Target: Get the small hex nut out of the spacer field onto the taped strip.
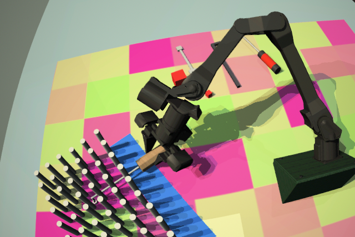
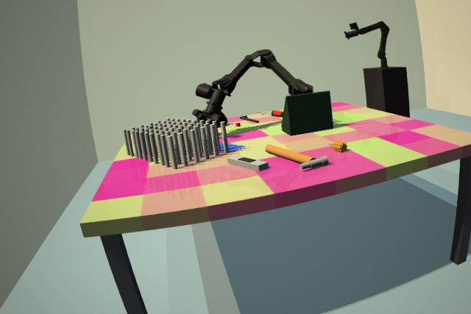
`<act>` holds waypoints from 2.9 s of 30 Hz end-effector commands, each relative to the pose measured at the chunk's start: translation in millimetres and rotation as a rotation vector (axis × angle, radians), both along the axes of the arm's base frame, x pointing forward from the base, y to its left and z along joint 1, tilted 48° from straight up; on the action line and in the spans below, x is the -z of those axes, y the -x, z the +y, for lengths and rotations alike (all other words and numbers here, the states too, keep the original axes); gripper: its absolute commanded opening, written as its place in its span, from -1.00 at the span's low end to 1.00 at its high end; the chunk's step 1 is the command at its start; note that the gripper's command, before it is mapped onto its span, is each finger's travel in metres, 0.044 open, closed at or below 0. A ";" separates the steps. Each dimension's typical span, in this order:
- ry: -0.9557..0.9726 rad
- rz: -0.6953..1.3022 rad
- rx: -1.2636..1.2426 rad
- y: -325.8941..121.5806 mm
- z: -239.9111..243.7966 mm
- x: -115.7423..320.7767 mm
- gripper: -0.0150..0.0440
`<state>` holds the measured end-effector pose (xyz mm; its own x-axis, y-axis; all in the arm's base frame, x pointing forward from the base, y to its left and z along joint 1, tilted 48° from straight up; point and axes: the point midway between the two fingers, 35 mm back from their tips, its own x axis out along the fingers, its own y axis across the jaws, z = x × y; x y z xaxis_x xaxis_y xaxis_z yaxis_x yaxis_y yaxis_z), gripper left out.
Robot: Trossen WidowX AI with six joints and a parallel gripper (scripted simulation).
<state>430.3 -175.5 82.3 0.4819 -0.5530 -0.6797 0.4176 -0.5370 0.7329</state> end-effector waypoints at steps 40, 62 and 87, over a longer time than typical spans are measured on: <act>-0.003 0.003 -0.010 13.6 -14.1 -6.0 -0.49; -0.002 0.005 -0.011 27.2 -17.8 -12.5 -0.49; -0.002 0.006 -0.011 43.2 -21.7 -19.2 -0.49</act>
<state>389.2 -198.2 101.9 0.4822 -0.5532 -0.6793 0.4200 -0.5345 0.7334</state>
